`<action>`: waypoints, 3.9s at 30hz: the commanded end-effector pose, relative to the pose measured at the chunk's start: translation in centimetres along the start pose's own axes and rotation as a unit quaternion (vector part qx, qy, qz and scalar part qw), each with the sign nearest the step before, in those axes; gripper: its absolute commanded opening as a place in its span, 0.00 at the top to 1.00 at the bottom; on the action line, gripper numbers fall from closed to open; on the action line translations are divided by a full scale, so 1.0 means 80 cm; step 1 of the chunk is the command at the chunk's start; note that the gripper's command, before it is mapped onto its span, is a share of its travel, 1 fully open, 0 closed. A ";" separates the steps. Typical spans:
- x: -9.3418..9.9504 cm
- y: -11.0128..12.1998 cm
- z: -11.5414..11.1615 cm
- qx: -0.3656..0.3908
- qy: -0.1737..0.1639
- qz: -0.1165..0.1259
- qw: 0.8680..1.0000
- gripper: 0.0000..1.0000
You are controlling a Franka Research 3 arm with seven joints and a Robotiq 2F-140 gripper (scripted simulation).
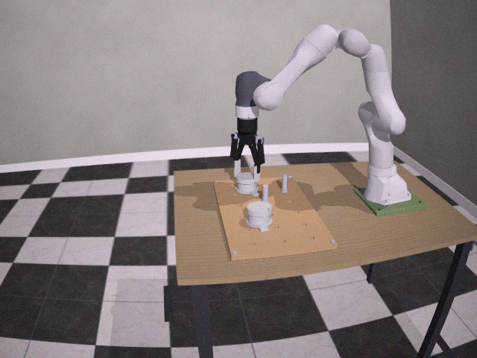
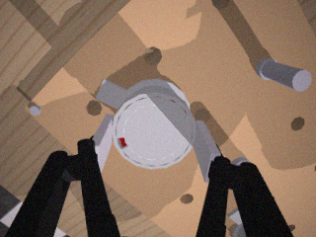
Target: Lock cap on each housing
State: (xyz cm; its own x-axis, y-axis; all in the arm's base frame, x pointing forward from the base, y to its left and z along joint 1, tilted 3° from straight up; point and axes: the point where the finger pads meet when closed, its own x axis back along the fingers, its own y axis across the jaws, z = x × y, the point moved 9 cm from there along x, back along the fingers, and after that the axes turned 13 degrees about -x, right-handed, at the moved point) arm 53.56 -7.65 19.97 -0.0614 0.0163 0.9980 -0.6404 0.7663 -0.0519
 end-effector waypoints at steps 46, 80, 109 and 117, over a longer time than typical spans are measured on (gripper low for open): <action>-0.002 0.069 0.017 -0.002 0.003 -0.001 1.000 0.90; -0.002 0.132 0.031 -0.002 0.003 -0.001 1.000 0.90; -0.002 0.155 0.036 -0.002 0.003 -0.001 1.000 0.90; -0.002 0.156 0.036 -0.002 0.003 -0.001 1.000 0.90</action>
State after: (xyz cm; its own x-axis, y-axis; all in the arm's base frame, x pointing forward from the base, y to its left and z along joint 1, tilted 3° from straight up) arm 43.62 0.00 19.27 -0.0610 0.0158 0.9980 -0.6415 0.7654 -0.0514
